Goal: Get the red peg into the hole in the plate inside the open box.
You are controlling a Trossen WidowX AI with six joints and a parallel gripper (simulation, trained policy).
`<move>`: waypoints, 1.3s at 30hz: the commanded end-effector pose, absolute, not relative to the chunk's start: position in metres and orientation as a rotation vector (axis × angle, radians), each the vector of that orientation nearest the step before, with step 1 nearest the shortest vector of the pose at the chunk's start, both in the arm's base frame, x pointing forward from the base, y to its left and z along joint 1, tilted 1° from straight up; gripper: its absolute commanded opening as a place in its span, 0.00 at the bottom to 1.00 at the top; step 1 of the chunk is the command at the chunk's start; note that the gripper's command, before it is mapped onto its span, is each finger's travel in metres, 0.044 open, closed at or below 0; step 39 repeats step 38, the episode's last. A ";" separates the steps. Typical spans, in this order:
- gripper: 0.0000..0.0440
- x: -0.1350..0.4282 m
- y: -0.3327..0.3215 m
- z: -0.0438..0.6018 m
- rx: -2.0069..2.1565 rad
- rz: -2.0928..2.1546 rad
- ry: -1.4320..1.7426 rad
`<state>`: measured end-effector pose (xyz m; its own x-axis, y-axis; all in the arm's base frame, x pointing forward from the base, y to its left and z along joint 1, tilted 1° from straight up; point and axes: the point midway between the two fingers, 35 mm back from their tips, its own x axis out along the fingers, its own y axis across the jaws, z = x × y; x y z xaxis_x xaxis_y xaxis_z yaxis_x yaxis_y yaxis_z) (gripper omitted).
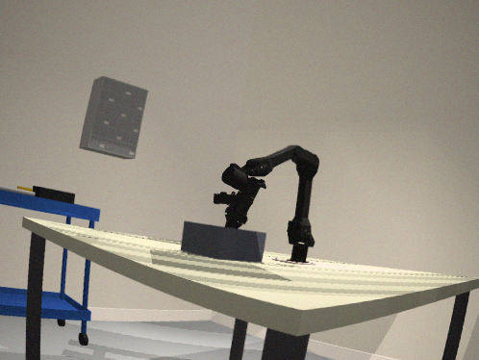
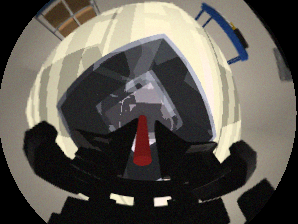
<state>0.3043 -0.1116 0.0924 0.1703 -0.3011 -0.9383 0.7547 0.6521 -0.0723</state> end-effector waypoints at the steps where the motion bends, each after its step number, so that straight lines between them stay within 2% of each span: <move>1: 0.34 0.308 -0.111 0.089 0.459 -0.754 1.203; 39: 0.44 0.383 -0.113 0.174 0.575 -0.748 1.377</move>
